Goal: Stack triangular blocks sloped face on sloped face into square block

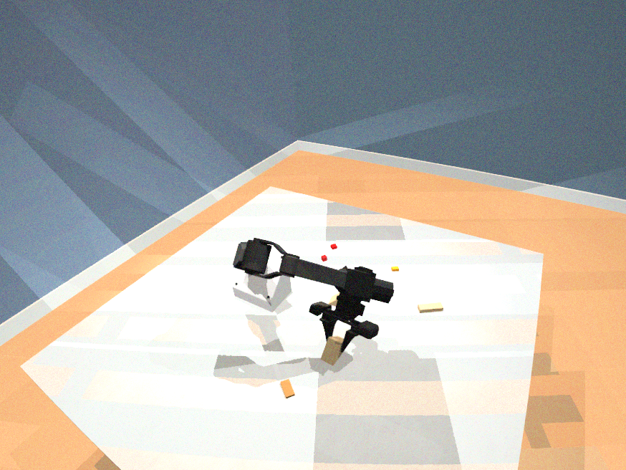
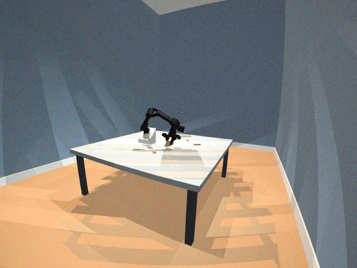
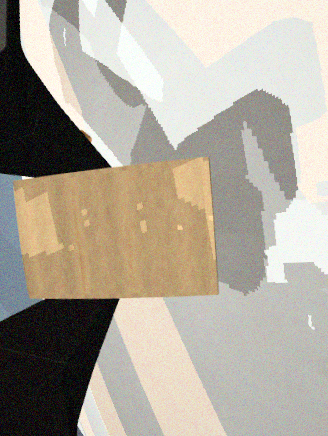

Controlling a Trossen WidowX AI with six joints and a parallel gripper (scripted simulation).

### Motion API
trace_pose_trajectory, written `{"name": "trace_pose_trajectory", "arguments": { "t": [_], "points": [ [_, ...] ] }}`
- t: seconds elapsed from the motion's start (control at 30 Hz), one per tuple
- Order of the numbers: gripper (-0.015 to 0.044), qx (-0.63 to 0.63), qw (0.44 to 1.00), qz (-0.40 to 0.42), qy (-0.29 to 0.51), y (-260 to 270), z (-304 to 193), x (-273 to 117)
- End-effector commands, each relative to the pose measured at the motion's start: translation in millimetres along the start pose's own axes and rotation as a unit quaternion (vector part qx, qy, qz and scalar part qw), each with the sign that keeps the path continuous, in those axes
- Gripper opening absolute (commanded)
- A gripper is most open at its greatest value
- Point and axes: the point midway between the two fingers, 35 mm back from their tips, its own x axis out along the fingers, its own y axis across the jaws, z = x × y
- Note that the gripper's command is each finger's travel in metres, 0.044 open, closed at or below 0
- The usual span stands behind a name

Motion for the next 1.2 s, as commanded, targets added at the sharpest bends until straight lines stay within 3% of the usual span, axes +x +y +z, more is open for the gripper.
{"name": "trace_pose_trajectory", "arguments": {
  "t": [0.0, 0.47, 1.17],
  "points": [
    [0.0000, 0.005, 1.000, -0.002, -0.004, -1, -8, -12],
    [0.0000, 0.016, 1.000, -0.006, -0.007, 2, -33, -43],
    [0.0000, 0.329, 0.932, 0.072, -0.138, 17, -37, -33]
  ]
}}
